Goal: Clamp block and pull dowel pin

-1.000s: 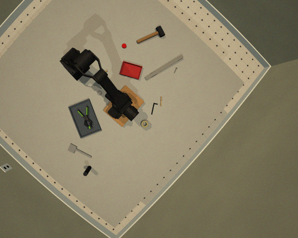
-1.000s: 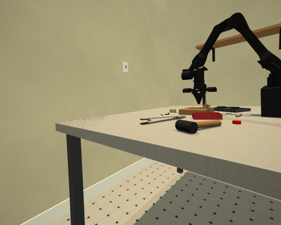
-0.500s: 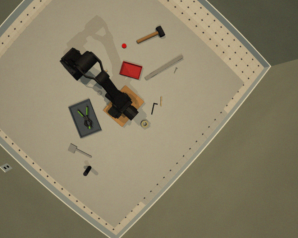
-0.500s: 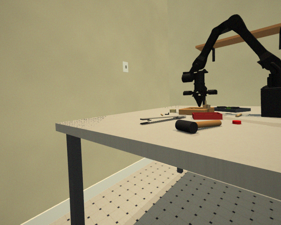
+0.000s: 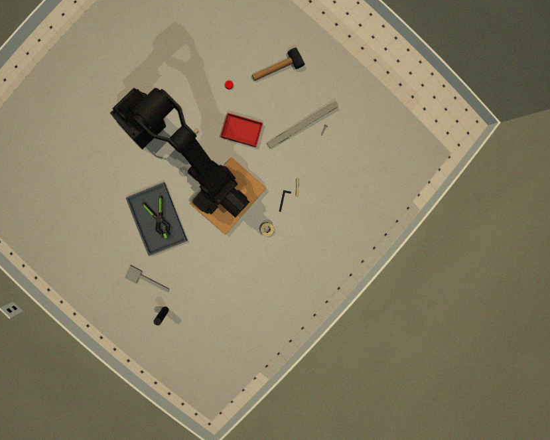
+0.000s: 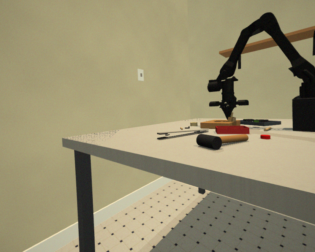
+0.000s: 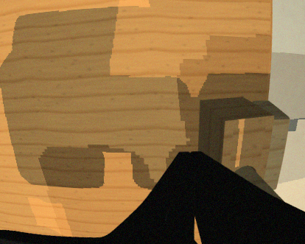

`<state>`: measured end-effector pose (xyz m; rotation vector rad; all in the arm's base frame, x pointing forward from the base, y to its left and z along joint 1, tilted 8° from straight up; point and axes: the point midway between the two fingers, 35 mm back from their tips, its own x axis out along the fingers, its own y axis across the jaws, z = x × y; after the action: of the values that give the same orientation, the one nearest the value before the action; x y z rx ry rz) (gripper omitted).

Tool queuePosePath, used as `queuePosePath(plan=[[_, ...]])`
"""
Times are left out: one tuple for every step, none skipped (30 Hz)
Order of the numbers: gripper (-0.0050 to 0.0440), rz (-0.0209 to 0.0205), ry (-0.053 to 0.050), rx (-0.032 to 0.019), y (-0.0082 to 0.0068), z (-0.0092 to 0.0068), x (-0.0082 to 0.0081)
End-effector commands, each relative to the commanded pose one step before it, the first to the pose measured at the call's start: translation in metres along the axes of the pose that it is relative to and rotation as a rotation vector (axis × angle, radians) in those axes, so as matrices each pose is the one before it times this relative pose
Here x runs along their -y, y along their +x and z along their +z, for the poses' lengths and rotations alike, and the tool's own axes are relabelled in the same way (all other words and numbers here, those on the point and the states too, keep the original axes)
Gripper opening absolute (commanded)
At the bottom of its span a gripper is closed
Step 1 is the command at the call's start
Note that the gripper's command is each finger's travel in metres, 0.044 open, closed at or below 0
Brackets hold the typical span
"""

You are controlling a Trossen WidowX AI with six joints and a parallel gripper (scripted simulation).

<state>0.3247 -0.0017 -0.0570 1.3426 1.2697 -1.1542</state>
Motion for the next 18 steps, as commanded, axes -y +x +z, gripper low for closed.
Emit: queuePosePath(plan=[[0.0, -0.00874, 0.0001, -0.00132, 0.00117, -0.00003, -0.00927], [0.0, 0.0, 0.0, 0.0, 0.00031, 0.00004, -0.0039], [0.0, 0.0, 0.0, 0.0, 0.00011, 0.00001, -0.00129], [0.0, 0.0, 0.0, 0.0, 0.0, 0.0, 0.0], [0.0, 0.0, 0.0, 0.0, 0.0, 0.0, 0.0], [0.0, 0.0, 0.0, 0.0, 0.0, 0.0, 0.0], [0.0, 0.0, 0.0, 0.0, 0.0, 0.0, 0.0], [0.0, 0.00556, -0.0003, 0.00122, -0.00211, 0.00004, 0.0028], [0.0, 0.0, 0.0, 0.0, 0.0, 0.0, 0.0], [0.0, 0.0, 0.0, 0.0, 0.0, 0.0, 0.0], [0.0, 0.0, 0.0, 0.0, 0.0, 0.0, 0.0], [0.0, 0.0, 0.0, 0.0, 0.0, 0.0, 0.0], [0.0, 0.0, 0.0, 0.0, 0.0, 0.0, 0.0], [0.0, 0.0, 0.0, 0.0, 0.0, 0.0, 0.0], [0.0, 0.0, 0.0, 0.0, 0.0, 0.0, 0.0], [0.0, -0.00005, 0.0, 0.0, -0.00051, 0.00013, -0.00005], [0.0, -0.00015, 0.0, -0.00001, -0.00154, 0.0004, -0.00015], [0.0, -0.00024, 0.0, -0.00003, -0.00258, 0.00066, -0.00024]])
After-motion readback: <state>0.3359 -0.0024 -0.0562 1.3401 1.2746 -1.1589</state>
